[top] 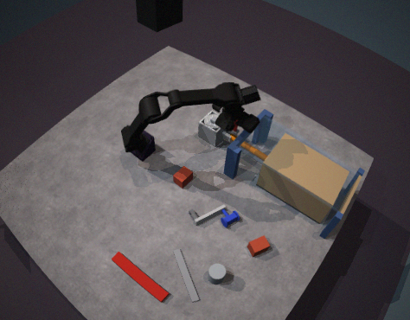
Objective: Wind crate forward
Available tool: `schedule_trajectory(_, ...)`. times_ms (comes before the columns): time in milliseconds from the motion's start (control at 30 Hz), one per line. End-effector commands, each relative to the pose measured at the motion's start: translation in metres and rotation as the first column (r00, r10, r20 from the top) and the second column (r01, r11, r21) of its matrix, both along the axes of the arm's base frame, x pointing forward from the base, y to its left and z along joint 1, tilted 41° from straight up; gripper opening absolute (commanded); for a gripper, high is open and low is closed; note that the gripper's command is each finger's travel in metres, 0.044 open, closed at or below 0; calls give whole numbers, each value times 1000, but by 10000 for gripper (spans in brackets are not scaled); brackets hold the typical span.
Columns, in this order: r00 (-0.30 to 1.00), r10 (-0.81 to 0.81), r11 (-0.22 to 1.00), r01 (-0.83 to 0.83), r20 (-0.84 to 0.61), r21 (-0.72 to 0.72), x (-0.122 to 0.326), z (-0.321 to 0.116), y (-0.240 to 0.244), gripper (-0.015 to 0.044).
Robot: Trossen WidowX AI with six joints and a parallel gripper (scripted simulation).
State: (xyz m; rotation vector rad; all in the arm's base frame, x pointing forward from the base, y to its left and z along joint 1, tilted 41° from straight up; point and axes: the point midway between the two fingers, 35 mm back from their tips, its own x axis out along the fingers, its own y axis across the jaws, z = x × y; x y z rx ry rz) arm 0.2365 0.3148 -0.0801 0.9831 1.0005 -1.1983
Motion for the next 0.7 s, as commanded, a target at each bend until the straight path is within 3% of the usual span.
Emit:
schedule_trajectory(0,1000,-2,1000,2,-5,5,-4,-11,8,0)
schedule_trajectory(667,1000,-2,1000,2,-5,7,-19,-29,28,0)
